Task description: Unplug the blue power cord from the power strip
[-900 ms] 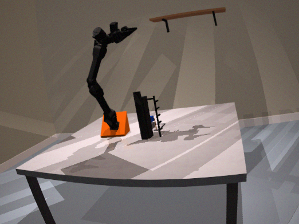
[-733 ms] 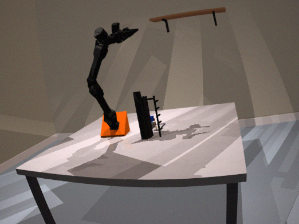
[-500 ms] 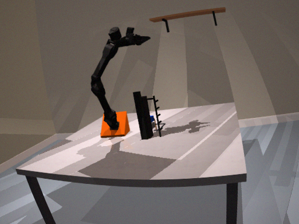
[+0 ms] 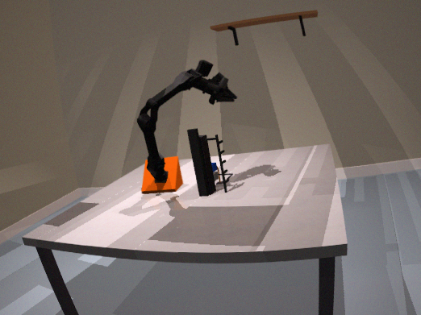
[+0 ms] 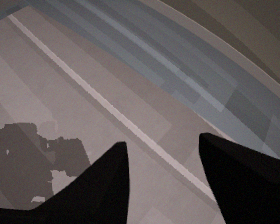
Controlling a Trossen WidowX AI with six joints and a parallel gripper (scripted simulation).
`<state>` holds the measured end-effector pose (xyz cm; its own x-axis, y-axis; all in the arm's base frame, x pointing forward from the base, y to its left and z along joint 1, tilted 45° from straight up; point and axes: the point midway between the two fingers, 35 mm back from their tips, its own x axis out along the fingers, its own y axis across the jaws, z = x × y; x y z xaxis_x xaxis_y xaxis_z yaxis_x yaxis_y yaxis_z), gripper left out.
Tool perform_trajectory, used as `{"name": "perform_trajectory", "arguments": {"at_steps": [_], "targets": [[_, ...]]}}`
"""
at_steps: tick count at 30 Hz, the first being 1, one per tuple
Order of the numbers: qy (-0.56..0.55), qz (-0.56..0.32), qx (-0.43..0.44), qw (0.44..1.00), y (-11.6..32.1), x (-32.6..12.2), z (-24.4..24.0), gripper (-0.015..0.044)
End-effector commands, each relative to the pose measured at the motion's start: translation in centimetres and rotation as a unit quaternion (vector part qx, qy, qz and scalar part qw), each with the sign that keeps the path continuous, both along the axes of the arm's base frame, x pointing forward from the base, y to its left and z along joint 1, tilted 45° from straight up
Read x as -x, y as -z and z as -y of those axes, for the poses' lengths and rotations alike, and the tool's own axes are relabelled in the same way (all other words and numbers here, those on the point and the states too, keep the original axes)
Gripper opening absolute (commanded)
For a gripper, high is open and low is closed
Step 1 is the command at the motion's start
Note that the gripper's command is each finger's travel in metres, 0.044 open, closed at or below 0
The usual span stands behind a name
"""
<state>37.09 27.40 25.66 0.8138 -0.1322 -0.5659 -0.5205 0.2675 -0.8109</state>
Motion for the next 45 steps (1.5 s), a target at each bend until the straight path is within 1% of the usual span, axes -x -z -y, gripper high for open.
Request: {"name": "perform_trajectory", "arguments": {"at_steps": [1,5,9,13,15,26,45], "targets": [[0.018,-0.091,0.08,0.992,6.6,0.4,3.0,0.016],[0.036,-0.186,0.156,0.969,12.1,2.0,6.7,0.016],[0.057,-0.286,0.229,0.929,16.8,4.6,11.0,0.016],[0.079,-0.386,0.292,0.871,20.1,7.9,15.4,0.016],[0.086,-0.418,0.311,0.849,20.8,9.2,16.8,0.016],[0.087,-0.422,0.313,0.846,20.8,9.2,17.1,0.016],[0.087,-0.422,0.314,0.846,18.8,9.8,19.2,0.016]]}}
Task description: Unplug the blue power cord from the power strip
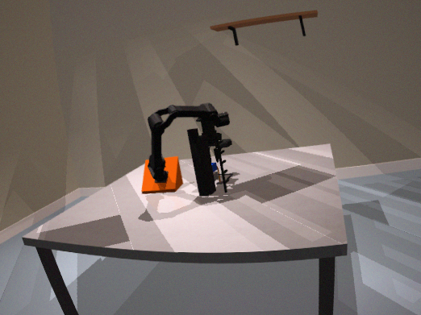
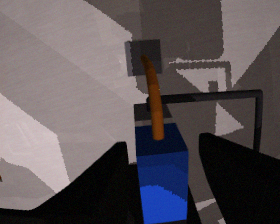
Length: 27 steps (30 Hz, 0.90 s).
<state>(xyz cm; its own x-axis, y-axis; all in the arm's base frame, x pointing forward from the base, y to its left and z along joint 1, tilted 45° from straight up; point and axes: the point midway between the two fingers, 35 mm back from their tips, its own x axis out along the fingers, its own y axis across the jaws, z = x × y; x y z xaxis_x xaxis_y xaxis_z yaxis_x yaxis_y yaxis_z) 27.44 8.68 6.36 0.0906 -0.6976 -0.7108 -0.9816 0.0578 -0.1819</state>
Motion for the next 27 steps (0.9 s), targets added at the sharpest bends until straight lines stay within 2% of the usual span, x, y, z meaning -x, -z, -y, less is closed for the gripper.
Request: {"name": "perform_trajectory", "arguments": {"at_steps": [1,22,26,27], "targets": [[-0.002,0.0,0.001,1.0,-0.6,0.2,0.6,0.016],[-0.002,0.0,0.002,1.0,-0.2,0.2,2.0,0.016],[0.0,0.0,0.001,1.0,-0.3,0.3,1.7,0.0055],[0.0,0.0,0.001,1.0,-0.3,0.3,1.7,0.0048]]}}
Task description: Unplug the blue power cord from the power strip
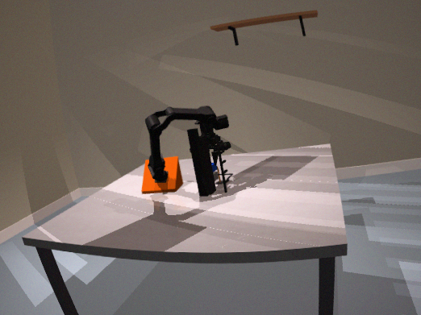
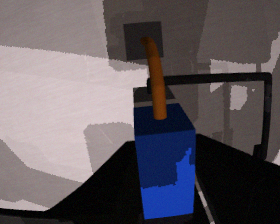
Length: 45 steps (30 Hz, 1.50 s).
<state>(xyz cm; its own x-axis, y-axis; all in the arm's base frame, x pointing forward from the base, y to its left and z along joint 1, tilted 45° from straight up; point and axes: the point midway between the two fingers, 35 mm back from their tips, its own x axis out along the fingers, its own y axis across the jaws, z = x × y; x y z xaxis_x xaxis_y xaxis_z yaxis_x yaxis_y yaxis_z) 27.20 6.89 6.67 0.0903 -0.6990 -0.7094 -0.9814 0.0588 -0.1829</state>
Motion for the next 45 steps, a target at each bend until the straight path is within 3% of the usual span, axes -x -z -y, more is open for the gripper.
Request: {"name": "perform_trajectory", "arguments": {"at_steps": [1,8,45], "targets": [[0.0,-0.001,0.0,1.0,0.0,0.0,0.0,0.0042],[0.0,-0.001,0.0,1.0,0.0,0.0,-0.1,0.0],[-0.002,0.0,-0.002,1.0,3.4,-0.9,-4.5,0.0]]}}
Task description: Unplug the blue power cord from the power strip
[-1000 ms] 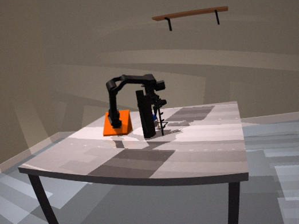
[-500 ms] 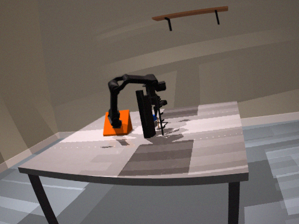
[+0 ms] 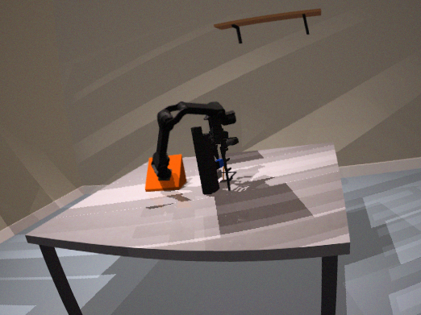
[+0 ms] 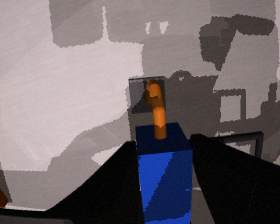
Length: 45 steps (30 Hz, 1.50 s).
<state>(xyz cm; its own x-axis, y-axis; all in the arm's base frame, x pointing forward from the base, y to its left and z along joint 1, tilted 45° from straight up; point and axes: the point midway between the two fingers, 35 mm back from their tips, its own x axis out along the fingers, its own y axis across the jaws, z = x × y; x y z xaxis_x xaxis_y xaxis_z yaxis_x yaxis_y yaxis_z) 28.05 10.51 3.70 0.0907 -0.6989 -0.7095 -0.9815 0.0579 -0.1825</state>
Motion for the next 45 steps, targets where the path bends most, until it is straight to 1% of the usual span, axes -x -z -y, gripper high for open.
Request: {"name": "perform_trajectory", "arguments": {"at_steps": [1,5,14,18,22,24,45], "targets": [[-0.001,0.0,-0.002,1.0,0.5,0.0,-1.0,0.0],[-0.002,0.0,0.0,1.0,0.2,0.1,-0.2,0.0105],[-0.002,0.0,0.0,1.0,0.2,0.1,-0.2,0.0341],[-0.002,0.0,-0.001,1.0,1.0,-0.3,-1.8,0.044],[-0.002,0.0,-0.002,1.0,2.9,-0.7,-4.8,0.044],[-0.002,0.001,-0.002,1.0,3.3,-0.8,-5.4,0.044],[-0.002,0.001,-0.002,1.0,3.3,-0.8,-5.4,0.044]]}}
